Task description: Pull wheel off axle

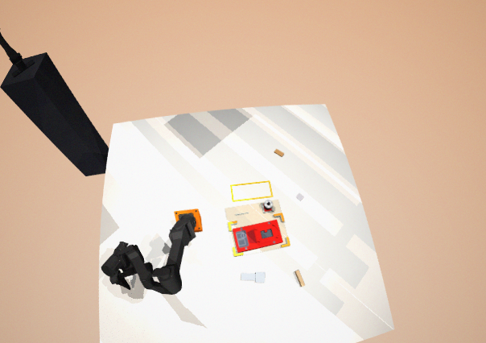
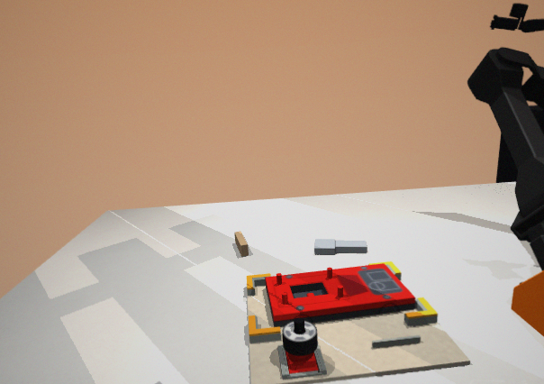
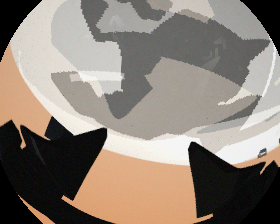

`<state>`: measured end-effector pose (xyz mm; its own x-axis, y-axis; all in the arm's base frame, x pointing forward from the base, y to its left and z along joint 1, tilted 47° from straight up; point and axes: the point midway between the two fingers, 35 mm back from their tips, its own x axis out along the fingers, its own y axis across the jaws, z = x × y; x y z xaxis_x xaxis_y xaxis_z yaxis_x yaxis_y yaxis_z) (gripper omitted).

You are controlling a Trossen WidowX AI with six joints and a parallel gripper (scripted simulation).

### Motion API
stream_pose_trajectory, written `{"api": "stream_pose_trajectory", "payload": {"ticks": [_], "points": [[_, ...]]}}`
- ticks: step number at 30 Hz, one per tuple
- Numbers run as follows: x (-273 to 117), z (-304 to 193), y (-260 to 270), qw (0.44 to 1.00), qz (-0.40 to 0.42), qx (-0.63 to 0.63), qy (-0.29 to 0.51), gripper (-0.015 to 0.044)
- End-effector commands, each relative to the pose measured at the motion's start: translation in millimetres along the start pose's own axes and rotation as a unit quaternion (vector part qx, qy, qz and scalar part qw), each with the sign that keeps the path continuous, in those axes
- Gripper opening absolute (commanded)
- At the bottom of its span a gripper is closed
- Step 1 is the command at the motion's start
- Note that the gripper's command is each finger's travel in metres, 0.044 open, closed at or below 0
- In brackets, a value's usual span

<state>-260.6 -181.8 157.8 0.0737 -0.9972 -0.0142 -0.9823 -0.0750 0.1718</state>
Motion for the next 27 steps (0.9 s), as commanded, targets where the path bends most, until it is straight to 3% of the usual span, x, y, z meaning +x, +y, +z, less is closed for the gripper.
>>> {"api": "stream_pose_trajectory", "payload": {"ticks": [1, 4, 9, 18, 27], "points": [[0, 0, 0, 1.000, 0.000, -0.001, 0.000, 0.0374], [1, 2, 7, 1.000, 0.007, -0.008, -0.005, 0.0300], [4, -1, 35, 0.996, 0.041, -0.080, -0.025, 0.0300], [32, -39, 48, 0.969, 0.022, -0.245, -0.020, 0.0300], [46, -64, 46, 0.954, 0.038, -0.295, -0.034, 0.0300]]}}
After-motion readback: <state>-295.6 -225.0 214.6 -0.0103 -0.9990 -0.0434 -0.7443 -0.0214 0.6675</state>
